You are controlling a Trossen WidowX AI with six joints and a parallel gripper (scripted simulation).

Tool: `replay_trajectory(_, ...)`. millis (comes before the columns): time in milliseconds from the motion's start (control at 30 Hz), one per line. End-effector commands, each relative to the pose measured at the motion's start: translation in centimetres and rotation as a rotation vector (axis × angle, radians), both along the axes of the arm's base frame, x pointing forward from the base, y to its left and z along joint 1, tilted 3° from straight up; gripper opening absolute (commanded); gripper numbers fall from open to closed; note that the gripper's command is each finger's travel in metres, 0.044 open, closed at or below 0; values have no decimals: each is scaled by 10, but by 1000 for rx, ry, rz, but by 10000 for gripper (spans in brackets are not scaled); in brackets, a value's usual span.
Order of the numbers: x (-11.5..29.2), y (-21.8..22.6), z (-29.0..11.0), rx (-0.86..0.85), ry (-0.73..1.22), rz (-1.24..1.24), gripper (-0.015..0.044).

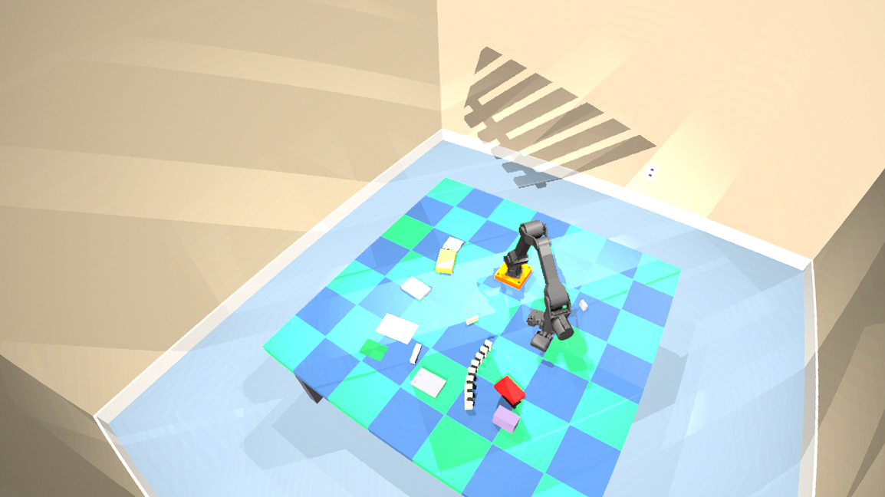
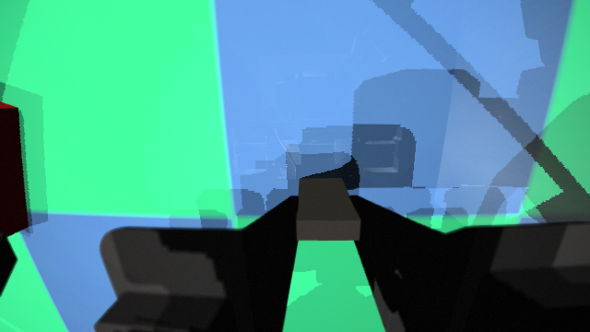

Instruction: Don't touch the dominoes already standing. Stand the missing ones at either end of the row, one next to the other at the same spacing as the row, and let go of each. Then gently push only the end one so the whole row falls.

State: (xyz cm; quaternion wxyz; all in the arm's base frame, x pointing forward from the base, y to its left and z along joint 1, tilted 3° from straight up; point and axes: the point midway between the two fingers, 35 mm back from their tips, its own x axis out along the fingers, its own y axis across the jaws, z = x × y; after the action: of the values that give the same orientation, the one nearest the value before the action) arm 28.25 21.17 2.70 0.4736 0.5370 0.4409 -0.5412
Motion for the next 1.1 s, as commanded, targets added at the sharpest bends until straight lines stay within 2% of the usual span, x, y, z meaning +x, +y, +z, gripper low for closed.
replay_trajectory(0,-1,0,-2,1,6,0,107)
replay_trajectory(133,0,1,7,1,5,0,107)
replay_trajectory(433,-1,6,127,0,0,0,107)
replay_trajectory(600,-2,4,136,0,1,12,107)
replay_trajectory(1067,50,-104,142,-31,40,969,107)
